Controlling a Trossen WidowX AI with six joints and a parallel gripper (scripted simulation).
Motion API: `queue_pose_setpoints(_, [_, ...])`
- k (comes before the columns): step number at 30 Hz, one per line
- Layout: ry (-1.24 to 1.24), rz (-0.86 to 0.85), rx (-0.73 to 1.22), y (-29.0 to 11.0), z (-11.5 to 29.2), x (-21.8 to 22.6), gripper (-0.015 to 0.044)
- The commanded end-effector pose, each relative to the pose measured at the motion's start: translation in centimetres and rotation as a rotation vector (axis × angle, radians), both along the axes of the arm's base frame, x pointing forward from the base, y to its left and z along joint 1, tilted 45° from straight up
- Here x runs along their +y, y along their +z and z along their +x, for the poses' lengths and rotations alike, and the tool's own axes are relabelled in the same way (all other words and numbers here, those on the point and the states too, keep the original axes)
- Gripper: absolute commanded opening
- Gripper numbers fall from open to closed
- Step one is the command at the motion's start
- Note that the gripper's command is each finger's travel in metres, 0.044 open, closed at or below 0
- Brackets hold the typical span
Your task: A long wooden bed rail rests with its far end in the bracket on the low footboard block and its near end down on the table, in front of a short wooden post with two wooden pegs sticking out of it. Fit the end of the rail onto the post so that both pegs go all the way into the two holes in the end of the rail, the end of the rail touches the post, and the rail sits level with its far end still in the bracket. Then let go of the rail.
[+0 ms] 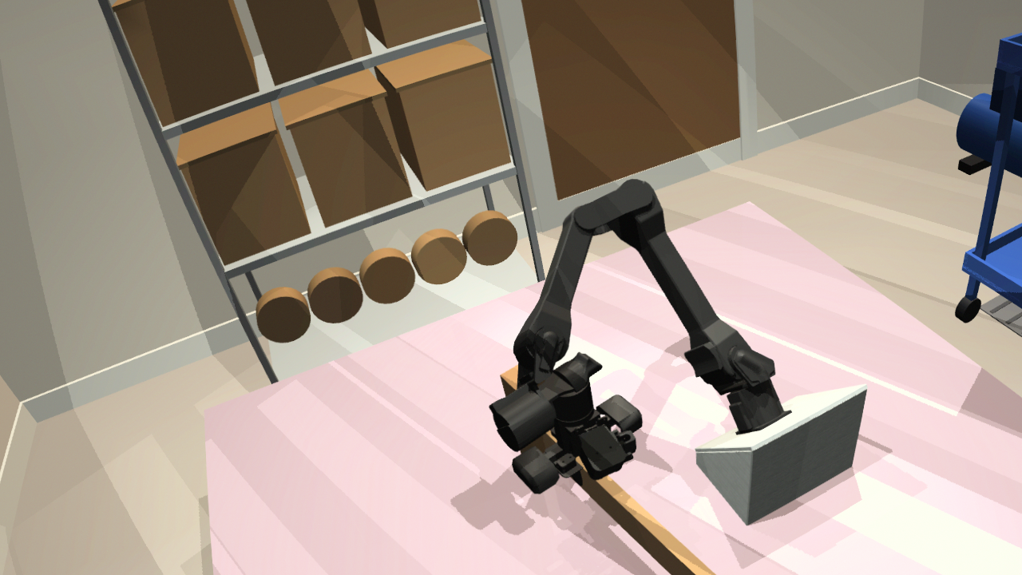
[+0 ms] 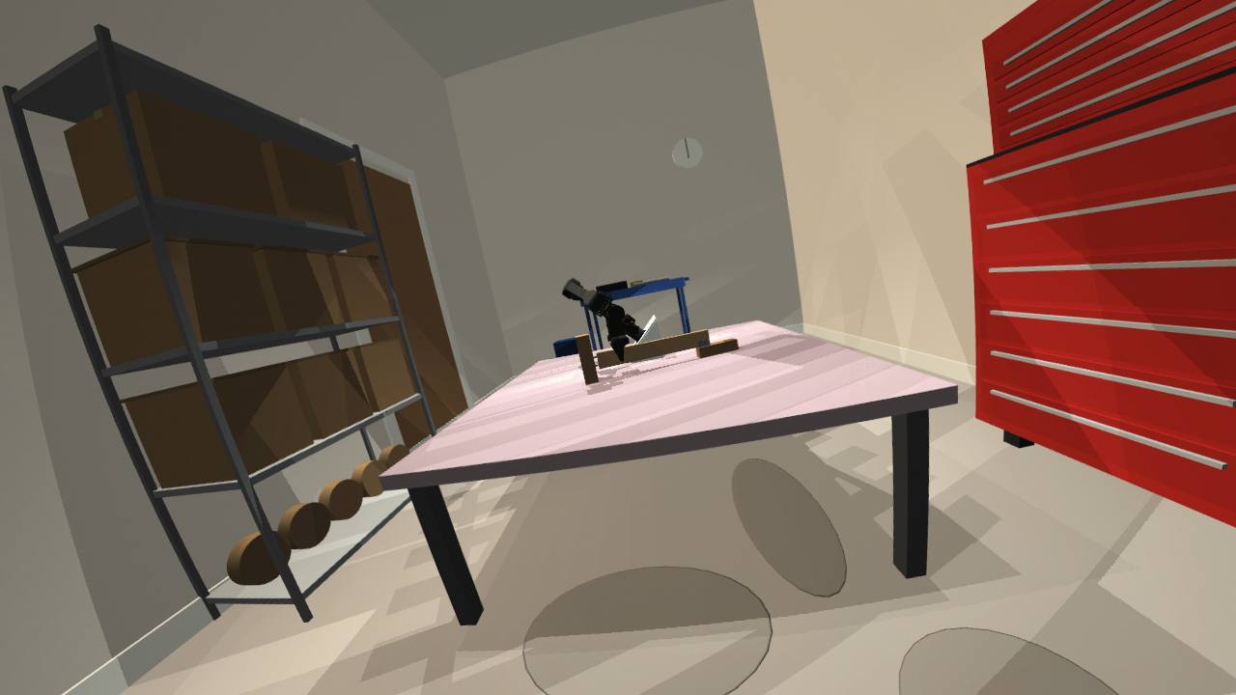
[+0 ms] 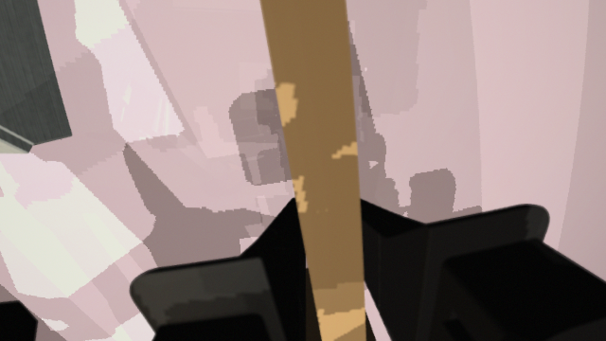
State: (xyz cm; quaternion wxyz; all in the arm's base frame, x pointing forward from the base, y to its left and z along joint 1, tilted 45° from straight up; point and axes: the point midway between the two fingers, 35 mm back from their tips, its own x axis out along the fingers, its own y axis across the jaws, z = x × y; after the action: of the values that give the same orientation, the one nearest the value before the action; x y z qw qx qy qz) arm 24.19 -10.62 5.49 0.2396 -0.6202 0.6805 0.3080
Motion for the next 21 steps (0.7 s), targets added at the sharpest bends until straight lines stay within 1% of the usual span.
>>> queue_pose_setpoints(1, [0.004, 0.001, 0.003, 0.11, 0.02, -0.06, 0.0])
queue_pose_setpoints(21, [0.004, 0.001, 0.003, 0.56, 0.05, -0.52, 0.0])
